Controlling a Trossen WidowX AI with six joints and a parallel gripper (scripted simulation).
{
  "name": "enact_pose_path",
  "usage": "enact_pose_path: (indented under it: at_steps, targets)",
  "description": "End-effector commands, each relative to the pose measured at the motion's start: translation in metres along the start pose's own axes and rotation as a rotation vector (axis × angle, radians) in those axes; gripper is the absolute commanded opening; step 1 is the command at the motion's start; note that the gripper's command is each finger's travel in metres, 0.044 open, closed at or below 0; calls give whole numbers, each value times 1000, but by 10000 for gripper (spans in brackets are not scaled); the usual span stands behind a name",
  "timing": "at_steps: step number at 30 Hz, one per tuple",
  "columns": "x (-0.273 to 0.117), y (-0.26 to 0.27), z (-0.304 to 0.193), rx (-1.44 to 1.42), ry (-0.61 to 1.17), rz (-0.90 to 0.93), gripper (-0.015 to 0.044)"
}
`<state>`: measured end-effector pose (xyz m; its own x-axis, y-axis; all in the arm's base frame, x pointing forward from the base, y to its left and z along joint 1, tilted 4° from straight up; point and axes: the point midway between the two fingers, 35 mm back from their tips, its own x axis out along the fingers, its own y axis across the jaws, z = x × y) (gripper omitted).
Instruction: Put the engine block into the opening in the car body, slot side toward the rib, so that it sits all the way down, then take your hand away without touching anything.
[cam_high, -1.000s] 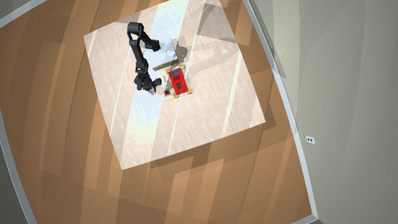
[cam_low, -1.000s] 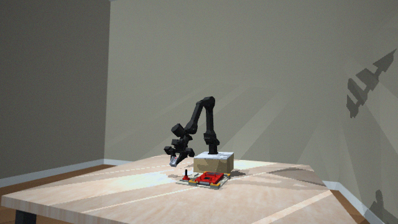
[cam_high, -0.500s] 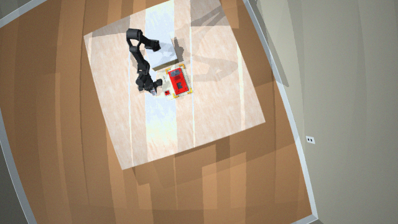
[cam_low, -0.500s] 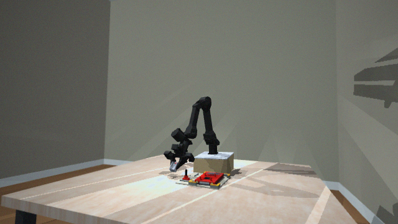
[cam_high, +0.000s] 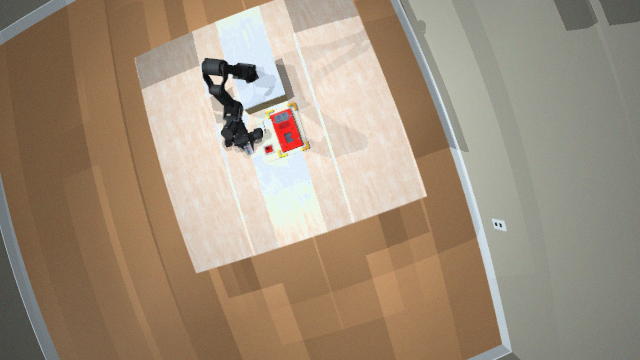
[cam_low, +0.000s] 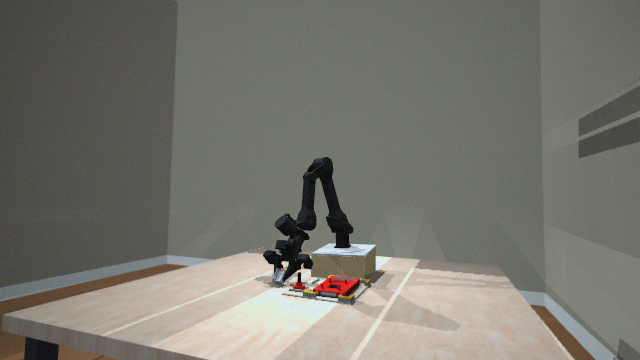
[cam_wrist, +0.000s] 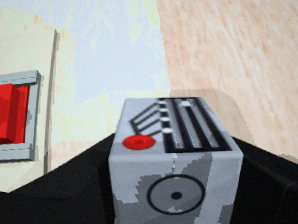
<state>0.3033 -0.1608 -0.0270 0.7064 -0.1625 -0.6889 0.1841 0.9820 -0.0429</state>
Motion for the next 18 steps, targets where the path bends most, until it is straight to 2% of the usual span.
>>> enact_pose_path:
  at_steps: [1,6,18]
  targets:
    - [6,1,-5,-5,-3,6,0]
    - [8,1,-6,-5,-3,6,0]
    - [6,0,-3,-3,-14,1,315]
